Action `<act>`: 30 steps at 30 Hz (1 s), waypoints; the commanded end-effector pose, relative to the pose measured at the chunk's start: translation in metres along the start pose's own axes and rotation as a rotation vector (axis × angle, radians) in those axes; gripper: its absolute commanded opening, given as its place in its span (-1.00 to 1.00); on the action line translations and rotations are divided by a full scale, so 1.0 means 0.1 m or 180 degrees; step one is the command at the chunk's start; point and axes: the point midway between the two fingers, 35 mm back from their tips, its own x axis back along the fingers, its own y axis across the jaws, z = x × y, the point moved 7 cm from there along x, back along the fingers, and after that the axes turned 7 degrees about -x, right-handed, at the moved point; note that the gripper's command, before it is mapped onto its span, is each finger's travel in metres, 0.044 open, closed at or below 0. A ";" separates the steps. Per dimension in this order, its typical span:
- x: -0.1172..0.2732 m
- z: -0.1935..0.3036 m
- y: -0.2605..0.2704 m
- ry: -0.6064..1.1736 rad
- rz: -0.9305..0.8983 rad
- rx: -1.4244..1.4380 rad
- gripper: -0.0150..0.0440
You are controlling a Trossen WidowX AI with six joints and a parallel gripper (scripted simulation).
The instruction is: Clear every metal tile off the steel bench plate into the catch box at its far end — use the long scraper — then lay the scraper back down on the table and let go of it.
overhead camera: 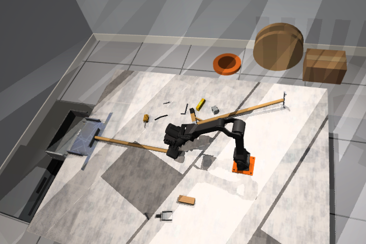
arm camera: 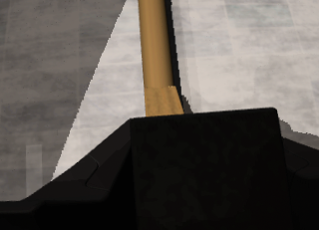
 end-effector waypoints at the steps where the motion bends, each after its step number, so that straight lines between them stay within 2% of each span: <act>1: -0.02 -0.09 0.01 -0.0047 -0.0011 0.0003 -0.49; 30: -0.25 -0.45 0.06 -0.0059 -0.0012 0.0002 -0.49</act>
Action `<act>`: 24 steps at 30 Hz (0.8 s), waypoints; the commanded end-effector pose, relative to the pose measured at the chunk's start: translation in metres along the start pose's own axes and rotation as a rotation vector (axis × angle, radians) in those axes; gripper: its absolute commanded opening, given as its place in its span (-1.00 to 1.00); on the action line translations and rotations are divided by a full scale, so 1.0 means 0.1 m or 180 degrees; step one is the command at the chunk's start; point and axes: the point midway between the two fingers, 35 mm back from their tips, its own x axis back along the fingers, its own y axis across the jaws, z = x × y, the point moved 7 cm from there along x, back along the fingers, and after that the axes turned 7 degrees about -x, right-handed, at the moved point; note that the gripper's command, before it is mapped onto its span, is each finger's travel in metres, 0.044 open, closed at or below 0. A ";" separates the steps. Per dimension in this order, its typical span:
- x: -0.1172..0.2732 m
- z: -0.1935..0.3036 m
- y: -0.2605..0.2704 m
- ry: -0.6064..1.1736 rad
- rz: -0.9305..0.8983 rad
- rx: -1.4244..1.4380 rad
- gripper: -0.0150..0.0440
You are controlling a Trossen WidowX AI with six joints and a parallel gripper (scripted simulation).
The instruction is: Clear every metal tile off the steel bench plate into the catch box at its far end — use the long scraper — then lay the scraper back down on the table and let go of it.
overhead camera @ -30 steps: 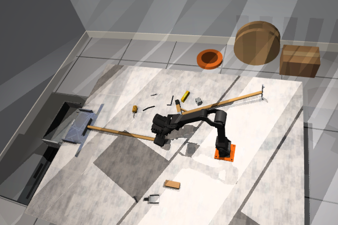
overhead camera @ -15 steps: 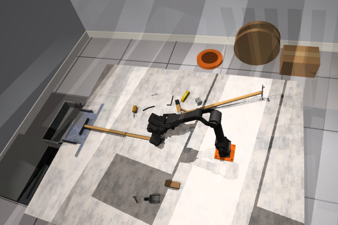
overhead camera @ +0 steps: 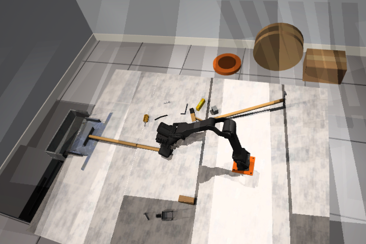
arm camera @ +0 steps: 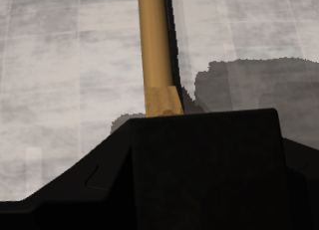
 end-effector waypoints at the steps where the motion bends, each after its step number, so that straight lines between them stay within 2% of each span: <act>1: 0.00 -0.09 0.01 -0.0050 -0.0012 0.0004 -0.49; 24: -0.18 -0.37 0.05 -0.0059 -0.0013 0.0004 -0.49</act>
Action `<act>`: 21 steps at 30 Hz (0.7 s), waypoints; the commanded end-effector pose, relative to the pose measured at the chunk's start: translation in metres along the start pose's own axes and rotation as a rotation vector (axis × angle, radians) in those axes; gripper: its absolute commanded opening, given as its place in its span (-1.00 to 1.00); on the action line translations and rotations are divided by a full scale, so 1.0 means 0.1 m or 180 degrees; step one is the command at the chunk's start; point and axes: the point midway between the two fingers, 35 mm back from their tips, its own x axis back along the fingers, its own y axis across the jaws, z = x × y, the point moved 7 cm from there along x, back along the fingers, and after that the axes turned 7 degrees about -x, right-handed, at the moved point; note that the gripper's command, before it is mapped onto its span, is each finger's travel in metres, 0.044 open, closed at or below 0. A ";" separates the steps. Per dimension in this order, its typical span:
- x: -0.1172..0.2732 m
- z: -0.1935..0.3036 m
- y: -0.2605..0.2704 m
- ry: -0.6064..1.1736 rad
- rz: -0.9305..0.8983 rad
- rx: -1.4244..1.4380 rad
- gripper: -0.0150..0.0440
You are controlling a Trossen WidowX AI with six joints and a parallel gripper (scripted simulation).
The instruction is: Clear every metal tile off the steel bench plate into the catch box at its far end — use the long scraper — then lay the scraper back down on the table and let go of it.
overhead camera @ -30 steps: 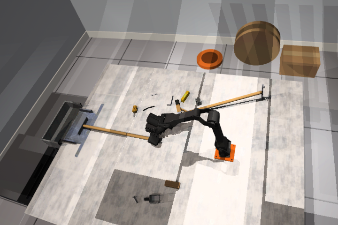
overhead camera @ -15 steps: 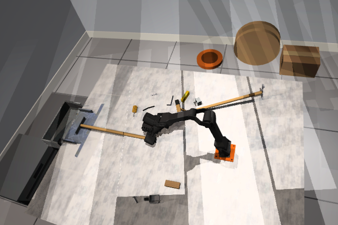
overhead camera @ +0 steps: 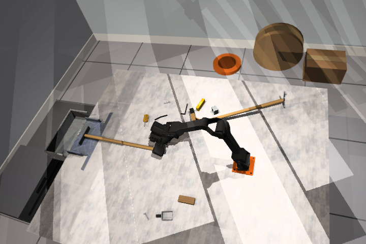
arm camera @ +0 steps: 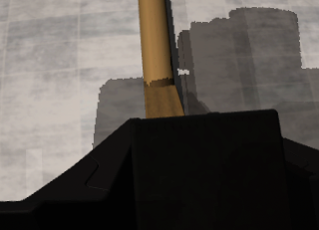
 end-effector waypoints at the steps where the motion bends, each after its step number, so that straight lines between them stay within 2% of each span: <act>1: 0.01 -0.09 0.01 -0.0063 -0.0015 0.0005 -0.49; 21: -0.16 -0.31 0.04 -0.0071 -0.0016 0.0005 -0.49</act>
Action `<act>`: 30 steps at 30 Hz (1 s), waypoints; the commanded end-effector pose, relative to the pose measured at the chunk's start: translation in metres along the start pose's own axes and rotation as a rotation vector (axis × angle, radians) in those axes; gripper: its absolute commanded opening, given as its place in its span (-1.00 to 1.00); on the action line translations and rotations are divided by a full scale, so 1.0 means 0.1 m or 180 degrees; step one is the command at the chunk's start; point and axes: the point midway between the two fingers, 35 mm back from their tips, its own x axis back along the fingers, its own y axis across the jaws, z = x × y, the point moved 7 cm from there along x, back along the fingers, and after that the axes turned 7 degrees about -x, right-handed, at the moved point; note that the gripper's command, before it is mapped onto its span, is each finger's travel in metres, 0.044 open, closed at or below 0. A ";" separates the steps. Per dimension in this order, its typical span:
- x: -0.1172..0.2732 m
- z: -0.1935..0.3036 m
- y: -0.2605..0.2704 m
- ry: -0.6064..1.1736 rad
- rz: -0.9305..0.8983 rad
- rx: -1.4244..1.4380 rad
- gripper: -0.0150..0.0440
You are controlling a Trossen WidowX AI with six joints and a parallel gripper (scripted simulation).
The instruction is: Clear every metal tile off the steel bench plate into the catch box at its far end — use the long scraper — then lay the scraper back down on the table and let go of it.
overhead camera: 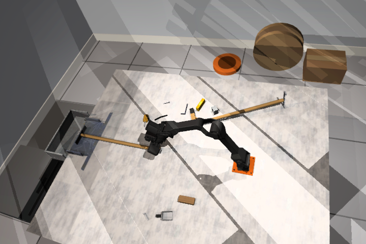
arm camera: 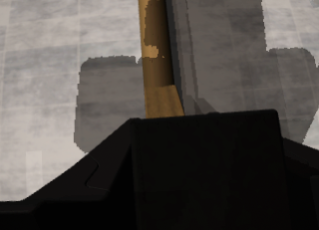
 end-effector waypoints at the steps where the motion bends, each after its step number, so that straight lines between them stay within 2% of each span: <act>1: 0.01 -0.09 0.01 -0.0063 -0.0016 0.0006 -0.49; 30: -0.16 -0.21 0.03 -0.0030 -0.0004 -0.0001 -0.49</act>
